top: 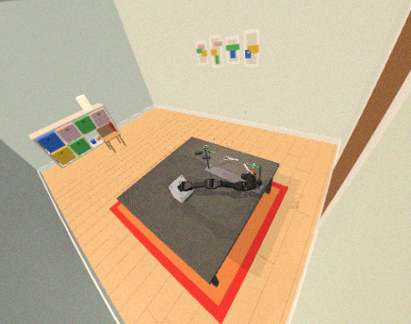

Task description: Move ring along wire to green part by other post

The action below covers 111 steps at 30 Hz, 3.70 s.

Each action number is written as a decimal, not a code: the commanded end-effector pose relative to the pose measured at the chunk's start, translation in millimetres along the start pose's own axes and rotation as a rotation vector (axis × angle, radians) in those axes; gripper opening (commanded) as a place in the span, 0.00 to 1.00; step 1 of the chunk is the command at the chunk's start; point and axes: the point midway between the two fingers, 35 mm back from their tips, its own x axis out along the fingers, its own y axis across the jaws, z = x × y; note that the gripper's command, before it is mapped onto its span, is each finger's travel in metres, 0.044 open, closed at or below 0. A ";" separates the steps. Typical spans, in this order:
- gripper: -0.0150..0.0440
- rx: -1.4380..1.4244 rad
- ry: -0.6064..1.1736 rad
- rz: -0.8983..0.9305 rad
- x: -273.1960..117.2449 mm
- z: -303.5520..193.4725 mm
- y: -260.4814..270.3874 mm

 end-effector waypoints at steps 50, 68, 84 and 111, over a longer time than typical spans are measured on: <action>0.00 0.008 0.317 -0.001 -38.0 8.8 17.5; 0.00 0.068 0.526 0.018 -61.5 18.5 42.1; 0.00 0.280 0.521 0.075 -61.2 22.9 80.7; 0.00 0.891 0.483 0.231 -60.3 72.2 156.6</action>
